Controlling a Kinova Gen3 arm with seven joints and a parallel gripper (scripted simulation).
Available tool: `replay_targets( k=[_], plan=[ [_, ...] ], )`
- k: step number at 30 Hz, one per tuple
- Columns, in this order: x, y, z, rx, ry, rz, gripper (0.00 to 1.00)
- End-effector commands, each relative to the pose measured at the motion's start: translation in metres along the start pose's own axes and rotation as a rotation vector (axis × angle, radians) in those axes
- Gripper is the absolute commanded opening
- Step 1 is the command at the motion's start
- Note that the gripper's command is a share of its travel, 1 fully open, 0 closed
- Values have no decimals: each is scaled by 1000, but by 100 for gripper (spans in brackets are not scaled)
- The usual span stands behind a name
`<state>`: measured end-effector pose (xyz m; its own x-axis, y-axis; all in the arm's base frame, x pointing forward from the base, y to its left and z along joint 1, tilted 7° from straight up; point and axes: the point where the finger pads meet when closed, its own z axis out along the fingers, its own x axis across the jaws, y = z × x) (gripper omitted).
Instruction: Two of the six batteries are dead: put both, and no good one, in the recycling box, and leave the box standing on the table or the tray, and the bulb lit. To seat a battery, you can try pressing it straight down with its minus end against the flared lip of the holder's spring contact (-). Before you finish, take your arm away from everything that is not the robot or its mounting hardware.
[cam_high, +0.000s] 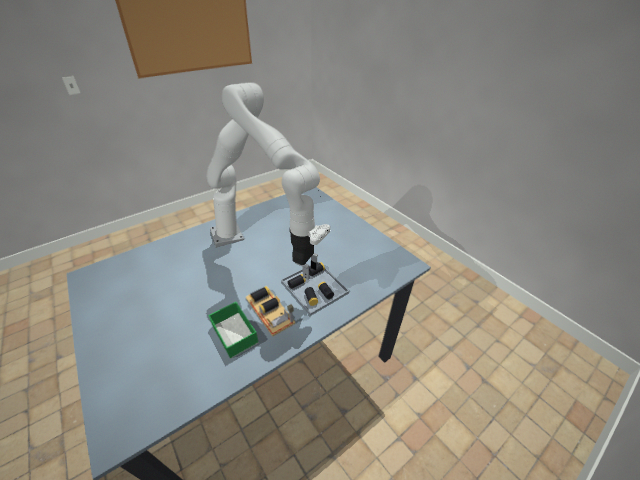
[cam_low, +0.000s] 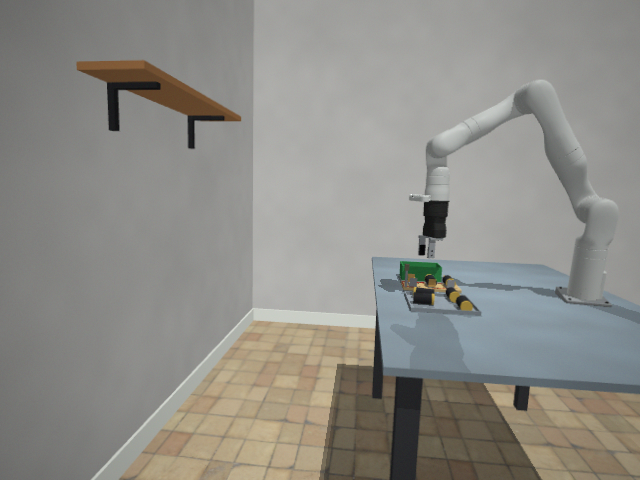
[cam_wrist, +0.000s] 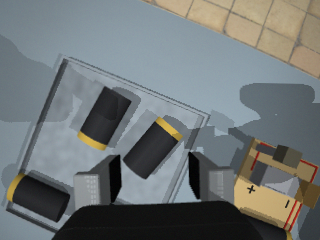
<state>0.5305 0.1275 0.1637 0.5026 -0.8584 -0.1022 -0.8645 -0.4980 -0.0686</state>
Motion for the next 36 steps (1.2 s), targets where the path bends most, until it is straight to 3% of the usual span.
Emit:
replay_targets(
  k=[1, 36],
  plan=[
    [-3, -1, -1, 2, 2, 33, 90],
    [-3, -1, -1, 2, 2, 532, 90]
  ],
)
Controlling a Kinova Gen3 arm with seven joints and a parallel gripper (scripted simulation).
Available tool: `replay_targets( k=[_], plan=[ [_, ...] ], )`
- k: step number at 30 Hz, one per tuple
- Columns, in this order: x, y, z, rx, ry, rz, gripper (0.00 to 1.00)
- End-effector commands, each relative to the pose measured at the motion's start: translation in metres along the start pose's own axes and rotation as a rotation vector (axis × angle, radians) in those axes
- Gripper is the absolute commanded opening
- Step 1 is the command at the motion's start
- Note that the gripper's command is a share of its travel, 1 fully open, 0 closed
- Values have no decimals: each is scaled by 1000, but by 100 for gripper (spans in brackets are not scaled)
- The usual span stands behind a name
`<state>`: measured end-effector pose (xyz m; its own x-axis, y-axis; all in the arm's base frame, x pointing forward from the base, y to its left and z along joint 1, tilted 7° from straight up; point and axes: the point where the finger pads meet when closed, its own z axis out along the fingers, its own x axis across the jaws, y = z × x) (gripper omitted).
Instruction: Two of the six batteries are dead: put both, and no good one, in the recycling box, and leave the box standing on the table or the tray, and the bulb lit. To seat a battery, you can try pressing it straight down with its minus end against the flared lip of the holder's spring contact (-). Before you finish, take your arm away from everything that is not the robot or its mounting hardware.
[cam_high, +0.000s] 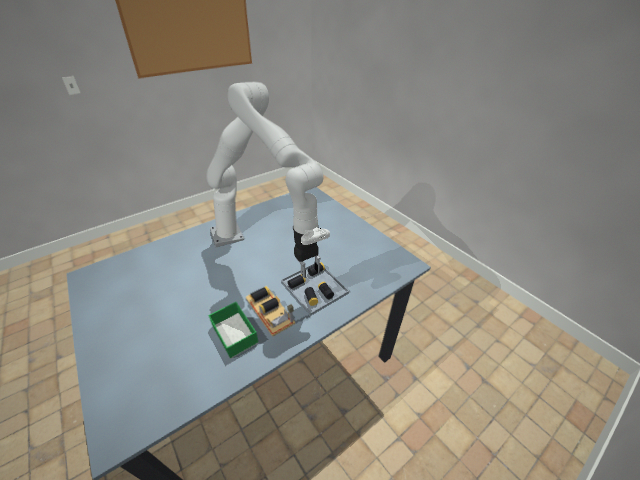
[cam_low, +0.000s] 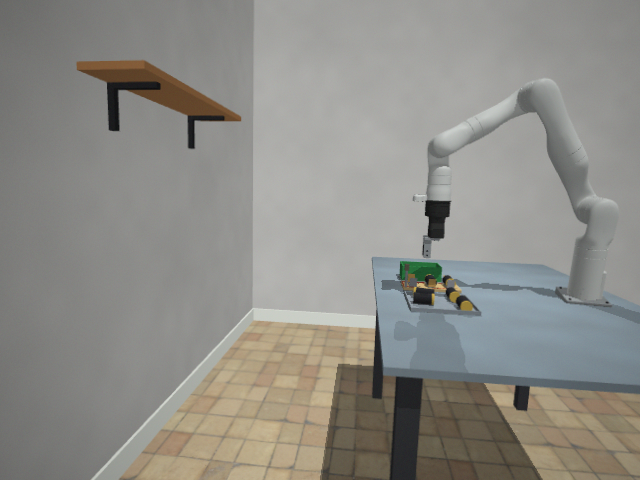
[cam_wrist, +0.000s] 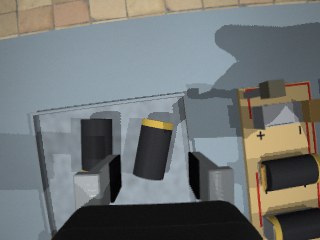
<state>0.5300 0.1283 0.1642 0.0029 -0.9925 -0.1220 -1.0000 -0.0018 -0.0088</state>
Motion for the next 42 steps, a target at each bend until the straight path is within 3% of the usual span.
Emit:
replay_targets(
  k=[1, 21, 42],
  plan=[
    [-2, 0, -1, 2, 0, 19, 90],
    [-2, 0, -1, 2, 0, 167, 90],
    [-2, 0, -1, 2, 0, 213, 90]
  ],
)
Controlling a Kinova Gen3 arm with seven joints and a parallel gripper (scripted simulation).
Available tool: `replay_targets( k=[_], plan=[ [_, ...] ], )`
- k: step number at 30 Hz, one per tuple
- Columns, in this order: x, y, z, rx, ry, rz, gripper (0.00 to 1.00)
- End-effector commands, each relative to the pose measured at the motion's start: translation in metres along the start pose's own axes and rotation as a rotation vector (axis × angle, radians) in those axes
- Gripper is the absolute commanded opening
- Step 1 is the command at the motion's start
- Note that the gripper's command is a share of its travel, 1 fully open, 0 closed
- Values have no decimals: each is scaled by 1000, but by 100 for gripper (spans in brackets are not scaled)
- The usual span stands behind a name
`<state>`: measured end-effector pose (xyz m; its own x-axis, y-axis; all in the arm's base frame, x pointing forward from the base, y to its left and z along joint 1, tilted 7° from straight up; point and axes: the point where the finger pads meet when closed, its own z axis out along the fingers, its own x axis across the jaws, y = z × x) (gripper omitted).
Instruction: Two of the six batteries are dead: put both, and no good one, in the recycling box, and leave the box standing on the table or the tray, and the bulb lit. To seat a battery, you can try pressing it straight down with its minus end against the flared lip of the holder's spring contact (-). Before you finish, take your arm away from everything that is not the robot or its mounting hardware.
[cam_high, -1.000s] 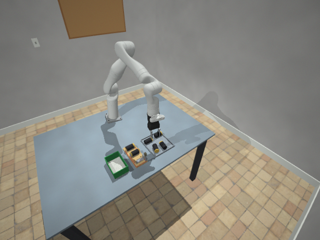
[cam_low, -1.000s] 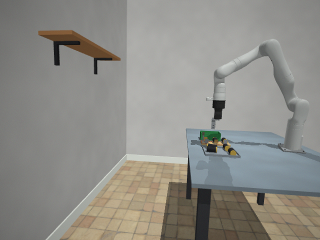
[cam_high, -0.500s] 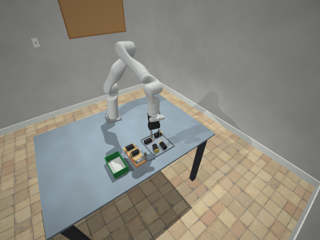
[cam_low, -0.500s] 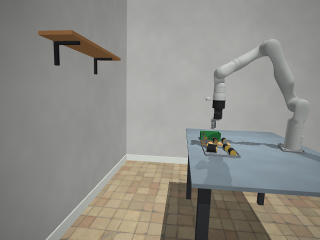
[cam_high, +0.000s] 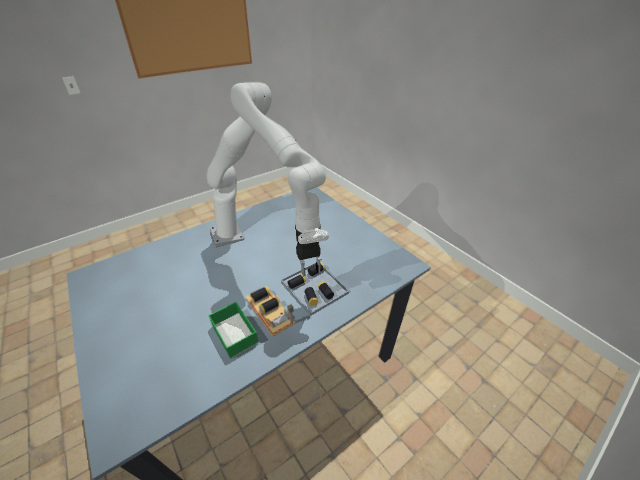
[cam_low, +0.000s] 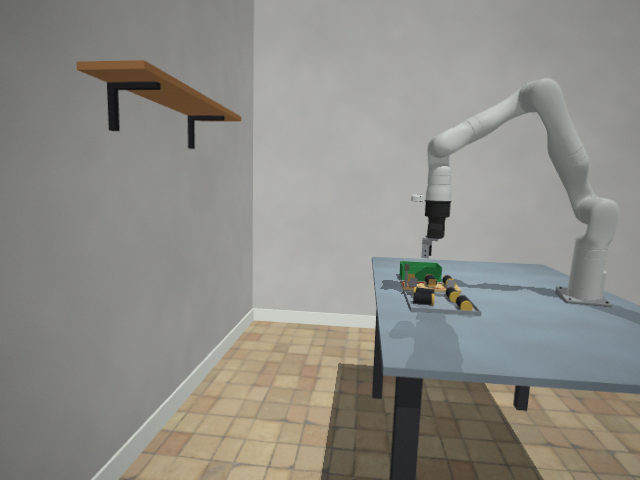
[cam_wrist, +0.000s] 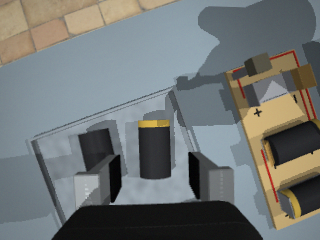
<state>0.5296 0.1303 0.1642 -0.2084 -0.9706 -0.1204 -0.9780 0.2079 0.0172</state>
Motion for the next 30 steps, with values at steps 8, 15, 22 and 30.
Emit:
replay_targets(
  k=[8, 15, 22, 30],
  plan=[
    [0, 0, -1, 2, -1, 3, 90],
    [0, 0, -1, 2, -1, 3, 90],
    [0, 0, 11, 2, -1, 3, 90],
    [0, -1, 66, 2, -1, 3, 90]
  ],
)
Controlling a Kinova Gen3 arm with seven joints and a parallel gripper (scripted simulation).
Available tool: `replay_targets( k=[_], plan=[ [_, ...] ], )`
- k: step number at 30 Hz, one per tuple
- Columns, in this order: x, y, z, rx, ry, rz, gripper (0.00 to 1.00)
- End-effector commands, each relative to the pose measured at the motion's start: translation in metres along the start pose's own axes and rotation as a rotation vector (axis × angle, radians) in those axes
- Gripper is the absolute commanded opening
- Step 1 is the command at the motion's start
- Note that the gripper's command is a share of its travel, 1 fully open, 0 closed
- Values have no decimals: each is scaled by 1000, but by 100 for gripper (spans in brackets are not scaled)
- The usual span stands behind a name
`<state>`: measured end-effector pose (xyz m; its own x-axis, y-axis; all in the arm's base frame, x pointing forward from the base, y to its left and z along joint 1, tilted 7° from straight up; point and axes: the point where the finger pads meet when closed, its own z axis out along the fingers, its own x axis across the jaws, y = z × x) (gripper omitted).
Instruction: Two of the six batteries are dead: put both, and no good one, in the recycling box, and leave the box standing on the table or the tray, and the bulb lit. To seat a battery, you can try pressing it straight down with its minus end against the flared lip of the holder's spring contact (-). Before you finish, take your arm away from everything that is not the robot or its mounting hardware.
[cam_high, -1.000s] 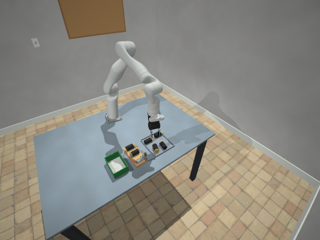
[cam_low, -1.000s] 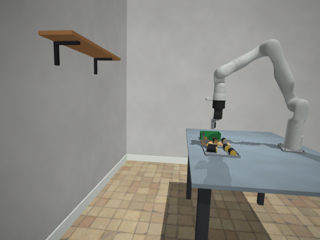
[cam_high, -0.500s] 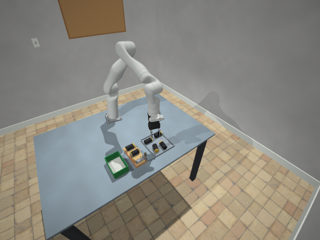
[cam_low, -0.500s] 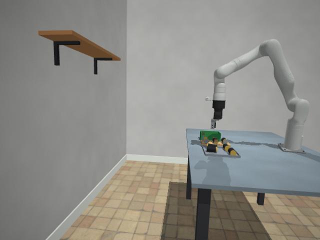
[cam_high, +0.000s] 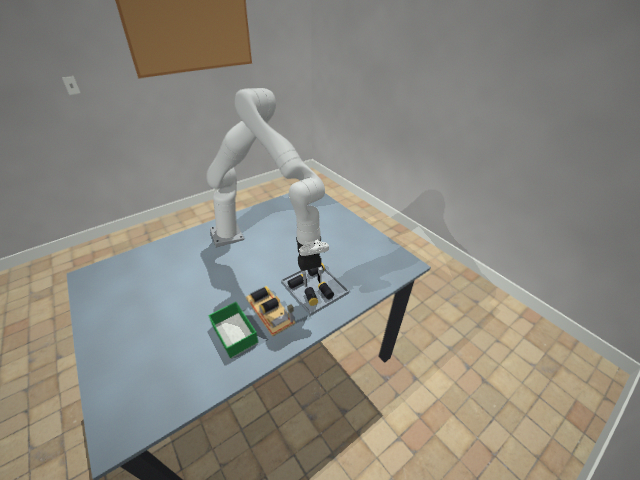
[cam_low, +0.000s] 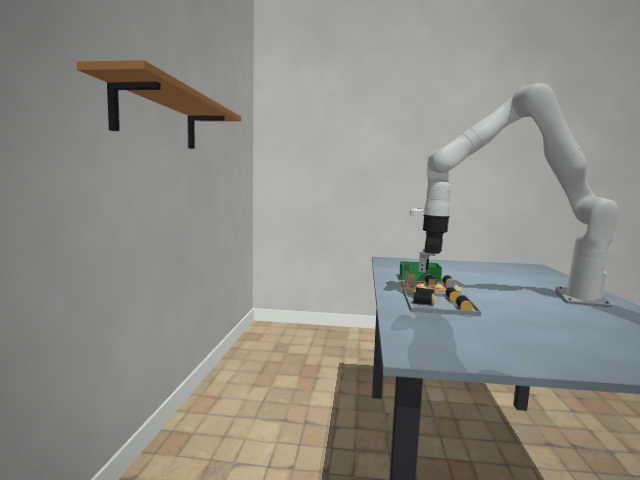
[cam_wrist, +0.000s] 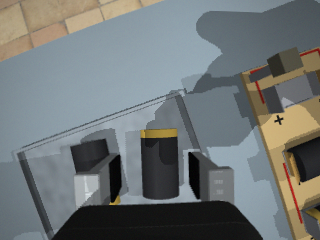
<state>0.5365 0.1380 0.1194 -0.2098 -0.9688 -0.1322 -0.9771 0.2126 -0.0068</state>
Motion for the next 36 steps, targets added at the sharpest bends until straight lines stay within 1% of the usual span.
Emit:
replay_targets(
  k=[1, 2, 5, 8, 36],
  plan=[
    [3, 6, 21, -22, 11, 1, 90],
    [3, 6, 21, -22, 11, 1, 90],
    [4, 6, 35, -22, 11, 1, 90],
    [4, 6, 40, -22, 11, 1, 90],
    [4, 6, 40, -22, 11, 1, 90]
  ],
)
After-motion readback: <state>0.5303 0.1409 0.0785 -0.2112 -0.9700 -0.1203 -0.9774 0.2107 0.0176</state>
